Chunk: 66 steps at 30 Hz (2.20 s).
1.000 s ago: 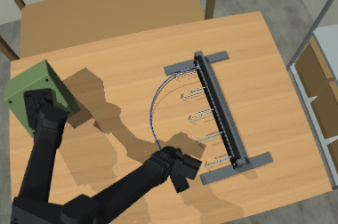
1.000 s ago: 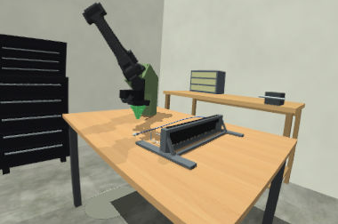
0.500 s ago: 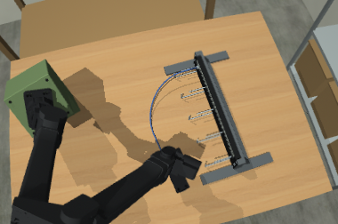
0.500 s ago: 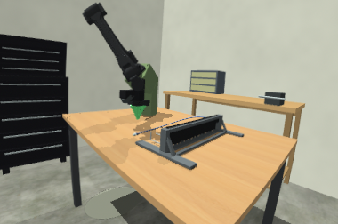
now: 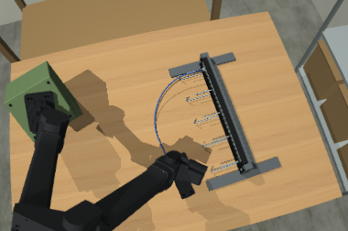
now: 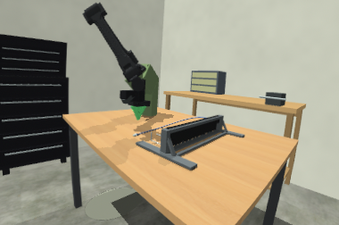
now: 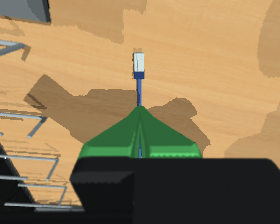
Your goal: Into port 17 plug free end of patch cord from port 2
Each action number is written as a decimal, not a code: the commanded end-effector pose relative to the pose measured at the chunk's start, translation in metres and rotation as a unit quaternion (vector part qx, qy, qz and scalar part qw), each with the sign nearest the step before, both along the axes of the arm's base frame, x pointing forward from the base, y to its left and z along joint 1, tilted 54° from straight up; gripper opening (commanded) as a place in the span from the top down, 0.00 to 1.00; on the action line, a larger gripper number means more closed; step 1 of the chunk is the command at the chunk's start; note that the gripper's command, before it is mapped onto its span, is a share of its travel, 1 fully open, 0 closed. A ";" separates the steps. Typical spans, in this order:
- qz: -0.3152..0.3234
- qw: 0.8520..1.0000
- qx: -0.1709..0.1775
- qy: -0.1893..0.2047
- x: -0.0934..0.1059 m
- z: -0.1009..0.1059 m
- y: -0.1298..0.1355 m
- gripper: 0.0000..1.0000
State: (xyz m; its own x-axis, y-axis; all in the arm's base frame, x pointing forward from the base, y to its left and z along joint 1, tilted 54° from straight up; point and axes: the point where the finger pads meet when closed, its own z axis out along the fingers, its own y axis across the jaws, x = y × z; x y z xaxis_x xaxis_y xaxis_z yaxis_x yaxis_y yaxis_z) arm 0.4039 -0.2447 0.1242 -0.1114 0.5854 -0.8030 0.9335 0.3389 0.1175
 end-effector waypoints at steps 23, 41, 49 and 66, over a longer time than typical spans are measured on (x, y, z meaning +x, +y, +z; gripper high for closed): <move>0.273 0.939 -0.166 0.130 0.074 -0.072 0.148 1.00; 0.434 0.820 -0.315 0.199 0.073 -0.115 0.272 1.00; 0.492 0.747 -0.388 0.222 0.056 -0.133 0.327 1.00; 0.511 0.708 -0.428 0.234 0.064 -0.145 0.342 1.00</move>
State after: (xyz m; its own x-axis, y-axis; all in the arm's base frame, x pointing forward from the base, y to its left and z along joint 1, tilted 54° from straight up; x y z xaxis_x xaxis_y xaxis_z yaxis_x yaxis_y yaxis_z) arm 0.4500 0.1077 -0.0197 -0.4892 -0.6732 -0.5545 -0.0007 0.6360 -0.7717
